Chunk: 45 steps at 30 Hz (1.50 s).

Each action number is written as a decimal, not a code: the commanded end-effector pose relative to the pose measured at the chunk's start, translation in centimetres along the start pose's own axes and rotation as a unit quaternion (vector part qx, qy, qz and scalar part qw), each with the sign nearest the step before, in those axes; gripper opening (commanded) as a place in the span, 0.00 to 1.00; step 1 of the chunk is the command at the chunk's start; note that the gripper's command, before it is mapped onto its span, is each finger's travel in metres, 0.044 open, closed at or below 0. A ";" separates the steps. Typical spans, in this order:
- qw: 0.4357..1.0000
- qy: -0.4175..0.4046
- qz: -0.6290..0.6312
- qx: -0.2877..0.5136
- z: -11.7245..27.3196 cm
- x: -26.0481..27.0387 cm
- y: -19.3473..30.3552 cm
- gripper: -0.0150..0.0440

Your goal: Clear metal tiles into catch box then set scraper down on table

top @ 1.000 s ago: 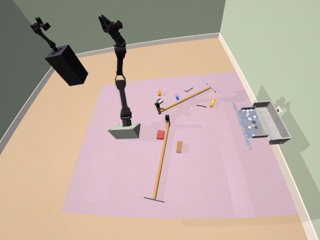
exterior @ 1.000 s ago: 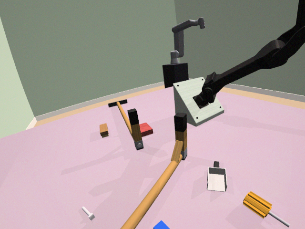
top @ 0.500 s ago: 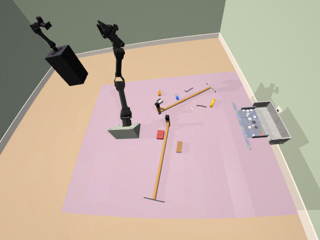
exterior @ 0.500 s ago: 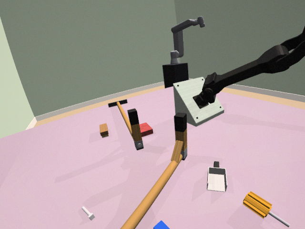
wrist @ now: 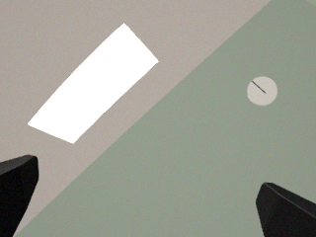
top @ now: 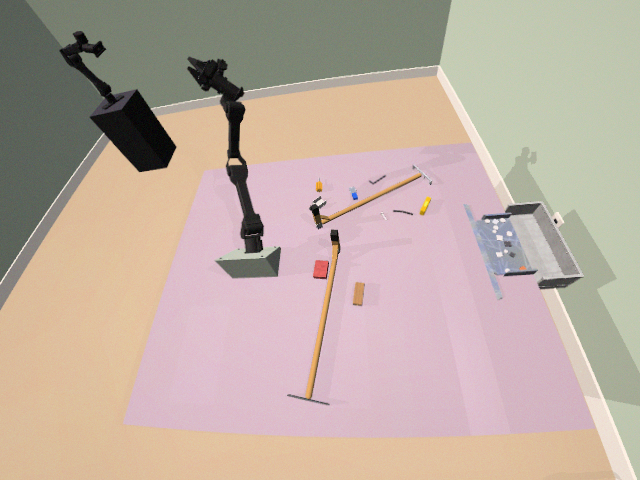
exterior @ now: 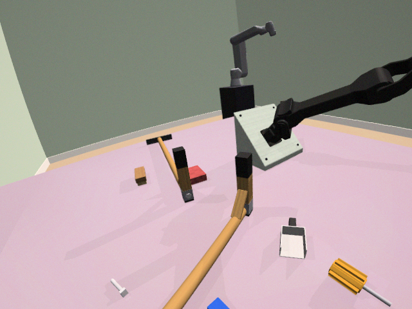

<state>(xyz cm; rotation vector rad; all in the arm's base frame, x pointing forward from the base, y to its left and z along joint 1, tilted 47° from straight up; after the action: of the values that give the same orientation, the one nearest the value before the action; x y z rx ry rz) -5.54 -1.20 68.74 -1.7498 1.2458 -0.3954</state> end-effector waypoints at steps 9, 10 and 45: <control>0.996 0.009 -0.055 0.075 -0.3 -6.5 3.7 1.00; 0.995 0.008 -0.060 0.081 -0.3 -7.0 4.0 1.00; 0.958 0.040 -0.250 -0.131 1.2 1.0 -0.3 1.00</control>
<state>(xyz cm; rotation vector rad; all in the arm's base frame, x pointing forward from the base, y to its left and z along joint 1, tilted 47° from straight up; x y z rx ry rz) -5.46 -0.31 68.14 -2.2132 0.9623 -0.6419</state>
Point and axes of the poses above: the point midway between the two fingers, 35 mm back from their tips, its own z axis back along the fingers, its own x axis across the jaws, y = z × x, the point moved 9 cm from there along z, back along the fingers, and after that the axes turned 8 degrees about z, right-handed, at the moved point
